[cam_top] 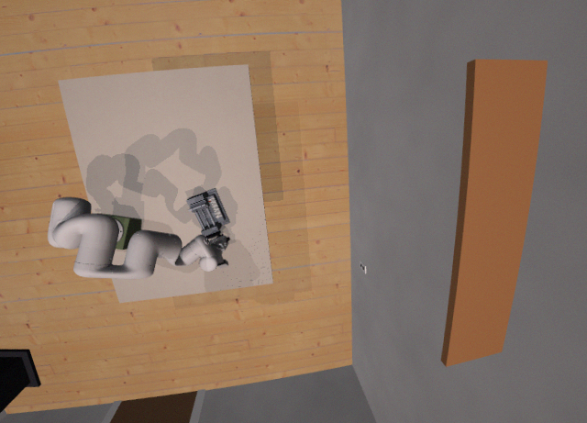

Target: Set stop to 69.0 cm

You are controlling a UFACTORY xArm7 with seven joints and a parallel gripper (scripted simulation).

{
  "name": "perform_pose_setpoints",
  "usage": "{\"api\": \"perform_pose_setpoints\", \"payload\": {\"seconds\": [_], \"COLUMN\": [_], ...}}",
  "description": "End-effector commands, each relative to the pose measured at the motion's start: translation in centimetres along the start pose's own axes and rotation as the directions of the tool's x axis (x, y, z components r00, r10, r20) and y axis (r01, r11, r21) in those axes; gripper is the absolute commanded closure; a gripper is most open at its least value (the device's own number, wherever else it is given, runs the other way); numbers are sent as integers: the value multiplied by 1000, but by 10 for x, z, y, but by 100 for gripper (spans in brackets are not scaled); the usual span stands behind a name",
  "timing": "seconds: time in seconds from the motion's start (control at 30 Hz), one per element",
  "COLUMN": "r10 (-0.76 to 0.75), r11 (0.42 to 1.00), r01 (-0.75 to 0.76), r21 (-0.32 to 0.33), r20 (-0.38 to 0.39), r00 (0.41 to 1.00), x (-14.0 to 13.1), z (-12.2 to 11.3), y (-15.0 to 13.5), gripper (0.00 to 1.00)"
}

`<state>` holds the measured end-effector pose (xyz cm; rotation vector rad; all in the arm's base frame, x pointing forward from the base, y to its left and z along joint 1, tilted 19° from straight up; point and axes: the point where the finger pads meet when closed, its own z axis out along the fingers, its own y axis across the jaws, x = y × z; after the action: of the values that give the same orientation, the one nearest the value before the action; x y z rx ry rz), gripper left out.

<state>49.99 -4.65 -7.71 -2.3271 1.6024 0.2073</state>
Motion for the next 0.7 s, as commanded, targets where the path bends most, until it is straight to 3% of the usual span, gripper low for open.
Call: {"api": "perform_pose_setpoints", "payload": {"seconds": [0.0,0.67], "r10": [1,1], "r11": [1000,1000], "r01": [-1,-1], "r21": [2,2], "r20": [-2,-2], "r00": [1000,1000], "x": [2,1], "z": [-4,-15], "y": [-2,-8], "gripper": [94,94]}}
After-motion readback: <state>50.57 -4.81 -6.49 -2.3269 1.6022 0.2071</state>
